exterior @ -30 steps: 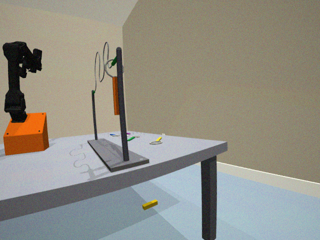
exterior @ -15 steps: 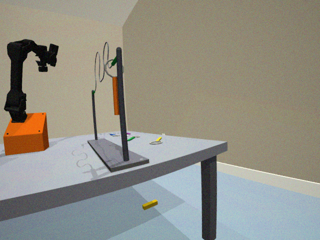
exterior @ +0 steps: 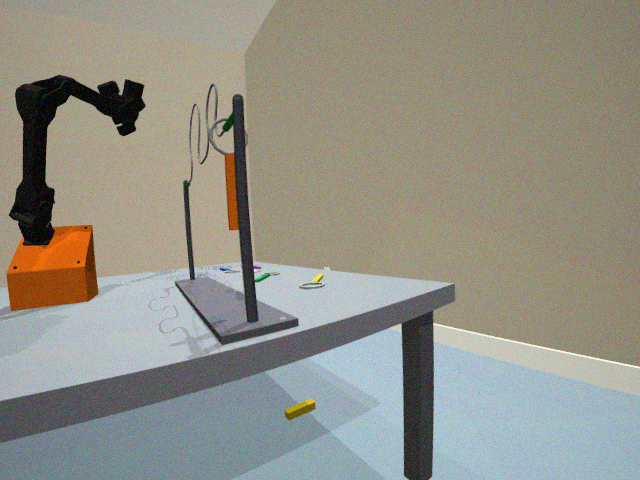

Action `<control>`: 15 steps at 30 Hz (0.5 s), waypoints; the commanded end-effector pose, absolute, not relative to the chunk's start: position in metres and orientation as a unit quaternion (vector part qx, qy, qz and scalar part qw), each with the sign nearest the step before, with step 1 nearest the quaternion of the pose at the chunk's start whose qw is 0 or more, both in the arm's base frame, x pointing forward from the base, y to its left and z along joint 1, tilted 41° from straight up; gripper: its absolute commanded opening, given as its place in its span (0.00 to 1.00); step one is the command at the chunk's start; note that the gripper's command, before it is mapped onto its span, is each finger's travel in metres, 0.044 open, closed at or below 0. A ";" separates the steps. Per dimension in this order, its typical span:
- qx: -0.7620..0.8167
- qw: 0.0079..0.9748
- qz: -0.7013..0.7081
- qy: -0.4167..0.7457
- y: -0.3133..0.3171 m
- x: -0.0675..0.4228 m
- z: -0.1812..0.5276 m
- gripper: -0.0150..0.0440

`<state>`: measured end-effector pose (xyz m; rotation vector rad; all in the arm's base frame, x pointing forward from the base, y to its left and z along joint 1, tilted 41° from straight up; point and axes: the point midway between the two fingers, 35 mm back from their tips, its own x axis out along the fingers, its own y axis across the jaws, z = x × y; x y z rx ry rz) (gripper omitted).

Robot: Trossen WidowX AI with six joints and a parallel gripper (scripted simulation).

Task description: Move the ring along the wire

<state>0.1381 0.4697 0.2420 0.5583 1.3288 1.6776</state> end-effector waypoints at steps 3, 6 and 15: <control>0.215 0.512 0.701 0.448 0.454 0.183 0.263 0.53; 0.205 0.544 0.707 0.402 0.443 0.206 0.274 0.53; 0.158 0.637 0.706 0.266 0.403 0.268 0.305 0.53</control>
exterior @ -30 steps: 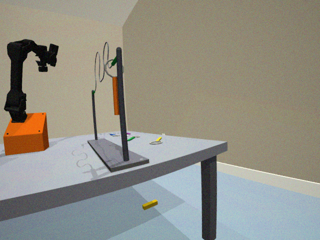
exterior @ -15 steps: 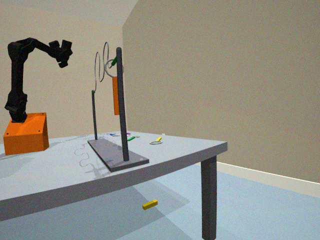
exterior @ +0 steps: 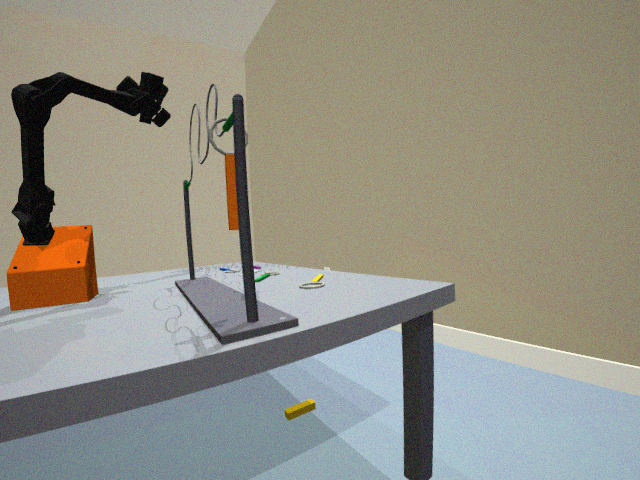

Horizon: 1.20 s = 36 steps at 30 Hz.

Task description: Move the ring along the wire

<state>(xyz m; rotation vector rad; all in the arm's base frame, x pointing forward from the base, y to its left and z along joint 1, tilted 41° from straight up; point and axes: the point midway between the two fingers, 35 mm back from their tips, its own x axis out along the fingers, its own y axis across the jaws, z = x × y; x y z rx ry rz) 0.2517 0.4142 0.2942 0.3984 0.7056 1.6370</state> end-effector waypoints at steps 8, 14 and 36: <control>0.097 0.711 0.680 0.151 0.357 0.318 0.333 0.53; 0.039 0.761 0.644 0.068 0.317 0.351 0.355 0.53; -0.259 0.858 0.410 -0.167 0.136 0.419 0.439 0.53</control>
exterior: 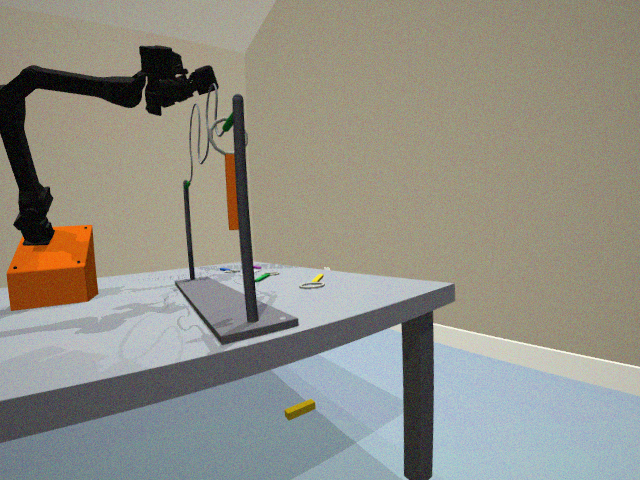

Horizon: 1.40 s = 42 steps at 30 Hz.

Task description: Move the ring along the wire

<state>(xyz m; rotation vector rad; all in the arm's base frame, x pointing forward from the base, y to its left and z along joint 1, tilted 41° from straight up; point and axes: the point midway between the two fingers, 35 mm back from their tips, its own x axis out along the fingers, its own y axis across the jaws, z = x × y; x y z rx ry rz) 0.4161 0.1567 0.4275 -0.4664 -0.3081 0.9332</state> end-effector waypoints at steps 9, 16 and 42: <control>-0.397 0.846 0.285 -0.211 0.058 0.420 0.471 0.53; -0.501 0.817 0.184 -0.218 -0.006 0.413 0.493 0.53; -0.546 0.834 0.014 -0.077 -0.265 0.388 0.449 0.53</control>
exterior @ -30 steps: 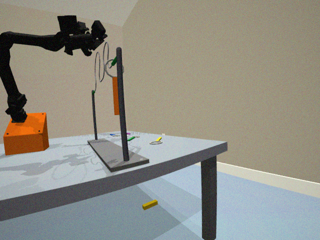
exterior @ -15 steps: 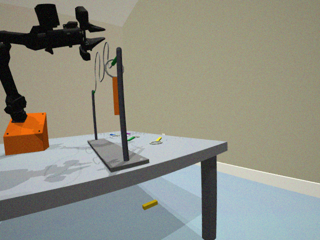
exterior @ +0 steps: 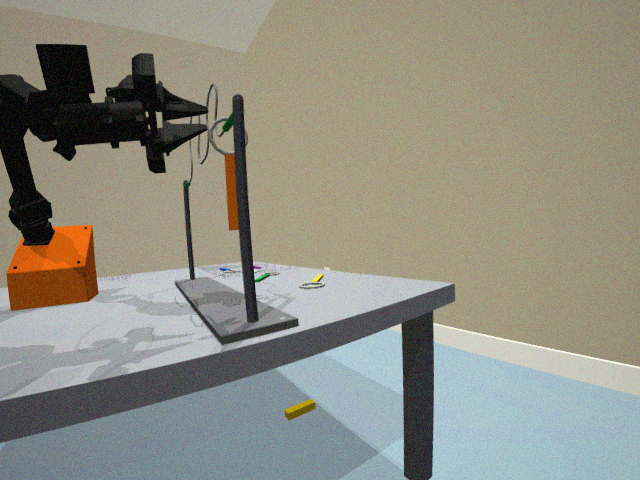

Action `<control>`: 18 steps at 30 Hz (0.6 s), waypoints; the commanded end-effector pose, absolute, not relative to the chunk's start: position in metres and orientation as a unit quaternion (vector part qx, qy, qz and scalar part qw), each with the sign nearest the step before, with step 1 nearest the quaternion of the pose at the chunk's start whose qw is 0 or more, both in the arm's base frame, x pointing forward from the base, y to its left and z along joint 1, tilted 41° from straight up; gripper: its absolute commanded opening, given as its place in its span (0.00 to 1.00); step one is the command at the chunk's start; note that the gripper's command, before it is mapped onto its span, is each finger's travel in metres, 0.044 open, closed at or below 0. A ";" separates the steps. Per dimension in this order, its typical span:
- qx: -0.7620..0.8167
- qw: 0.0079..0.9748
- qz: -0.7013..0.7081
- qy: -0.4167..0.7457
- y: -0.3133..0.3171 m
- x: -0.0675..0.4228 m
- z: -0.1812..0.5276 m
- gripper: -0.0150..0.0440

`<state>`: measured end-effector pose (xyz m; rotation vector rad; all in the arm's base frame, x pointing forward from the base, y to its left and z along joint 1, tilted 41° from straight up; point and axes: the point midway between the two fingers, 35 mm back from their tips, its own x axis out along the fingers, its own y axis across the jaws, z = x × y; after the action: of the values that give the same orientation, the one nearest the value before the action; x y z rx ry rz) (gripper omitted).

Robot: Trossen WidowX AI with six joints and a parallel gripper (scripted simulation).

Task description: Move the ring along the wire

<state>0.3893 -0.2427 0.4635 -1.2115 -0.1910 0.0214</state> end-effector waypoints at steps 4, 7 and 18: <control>-0.505 0.861 0.026 -0.058 -0.301 0.385 0.419 0.53; -0.476 0.877 0.034 -0.046 -0.327 0.380 0.396 0.53; -0.373 0.926 0.055 -0.018 -0.408 0.352 0.319 0.53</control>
<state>0.3534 -0.4054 0.3205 -0.7770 -0.0280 0.0964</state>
